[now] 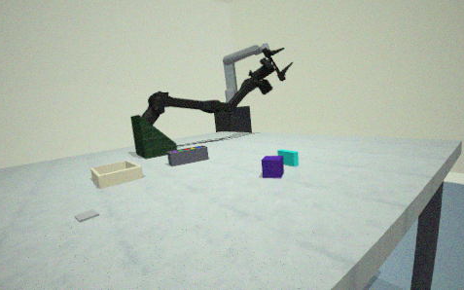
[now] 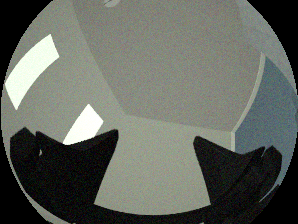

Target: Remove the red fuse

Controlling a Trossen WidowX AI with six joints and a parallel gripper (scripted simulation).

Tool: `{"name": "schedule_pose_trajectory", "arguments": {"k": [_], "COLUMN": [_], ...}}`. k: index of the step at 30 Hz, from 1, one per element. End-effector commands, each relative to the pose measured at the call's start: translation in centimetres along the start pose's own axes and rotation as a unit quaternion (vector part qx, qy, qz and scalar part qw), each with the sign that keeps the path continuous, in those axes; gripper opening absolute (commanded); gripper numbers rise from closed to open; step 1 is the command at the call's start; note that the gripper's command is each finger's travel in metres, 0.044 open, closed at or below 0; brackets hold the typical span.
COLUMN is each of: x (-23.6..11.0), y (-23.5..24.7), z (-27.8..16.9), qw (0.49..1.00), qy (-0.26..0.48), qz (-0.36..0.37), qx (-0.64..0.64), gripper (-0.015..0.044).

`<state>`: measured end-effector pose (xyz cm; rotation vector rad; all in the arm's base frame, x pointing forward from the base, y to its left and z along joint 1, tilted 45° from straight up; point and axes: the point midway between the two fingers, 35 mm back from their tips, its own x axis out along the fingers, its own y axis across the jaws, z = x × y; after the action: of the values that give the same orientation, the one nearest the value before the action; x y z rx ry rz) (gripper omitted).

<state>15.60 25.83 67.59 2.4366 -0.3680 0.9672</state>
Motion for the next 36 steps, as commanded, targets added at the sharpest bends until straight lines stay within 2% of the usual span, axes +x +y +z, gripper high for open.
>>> {"name": "schedule_pose_trajectory", "arguments": {"k": [1,4,12,13,23,29,36], "x": [0.0,0.0,-0.3,-0.3,-0.3,-0.1,-0.1], "y": [0.1,2.3,13.7,15.0,24.7,29.8,32.0], "z": [0.0,-0.1,1.6,2.1,8.8,16.6,26.7], "qw": [1.000,0.999,0.965,0.957,0.860,0.748,0.593], "qy": [0.000,0.000,-0.008,-0.011,-0.041,-0.077,-0.131], "qz": [0.001,0.010,0.059,0.066,0.120,0.168,0.218], "qx": [0.003,0.042,0.255,0.283,0.495,0.637,0.764], "gripper": [0.0374,0.0295,0.0085,0.0073,0.0073,0.0073,0.0073]}}
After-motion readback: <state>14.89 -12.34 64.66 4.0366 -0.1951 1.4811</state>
